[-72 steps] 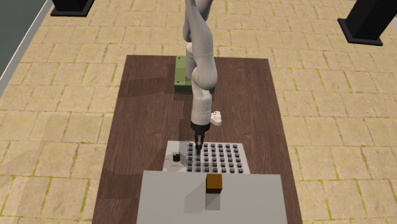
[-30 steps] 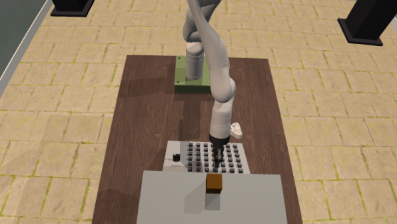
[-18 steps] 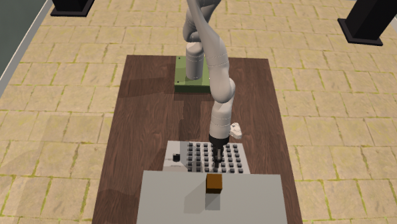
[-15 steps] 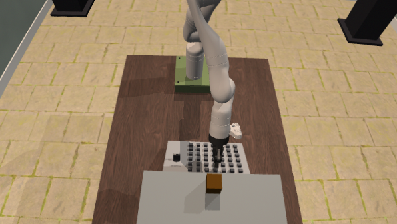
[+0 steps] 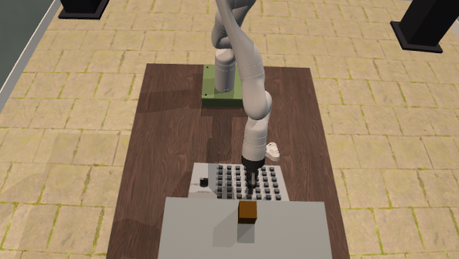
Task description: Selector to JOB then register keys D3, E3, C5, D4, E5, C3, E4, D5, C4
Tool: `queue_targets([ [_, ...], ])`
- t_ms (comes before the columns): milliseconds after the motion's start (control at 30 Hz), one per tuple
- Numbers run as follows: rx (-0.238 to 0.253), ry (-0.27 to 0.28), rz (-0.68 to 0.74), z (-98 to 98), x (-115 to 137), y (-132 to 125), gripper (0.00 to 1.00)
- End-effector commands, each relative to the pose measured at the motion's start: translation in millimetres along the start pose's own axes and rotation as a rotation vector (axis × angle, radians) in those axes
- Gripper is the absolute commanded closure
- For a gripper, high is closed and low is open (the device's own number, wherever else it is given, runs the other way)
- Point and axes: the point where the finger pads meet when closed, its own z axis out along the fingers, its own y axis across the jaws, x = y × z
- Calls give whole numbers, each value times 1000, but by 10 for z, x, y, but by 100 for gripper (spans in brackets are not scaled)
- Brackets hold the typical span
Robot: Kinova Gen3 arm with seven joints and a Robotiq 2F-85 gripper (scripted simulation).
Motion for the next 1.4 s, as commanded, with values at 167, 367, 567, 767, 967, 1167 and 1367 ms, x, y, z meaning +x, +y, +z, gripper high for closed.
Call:
queue_targets([
  [167,-1,-6,-5,35,-28,16,90],
  [367,-1,-6,-5,63,-28,16,90],
  [567,-1,-5,-5,85,-28,16,90],
  [767,-1,-5,-5,94,-27,16,90],
  [967,-1,-5,-5,99,-27,16,90],
  [1167,-1,-5,-5,99,-27,16,90],
  [1367,-1,-5,-5,99,-27,16,90],
])
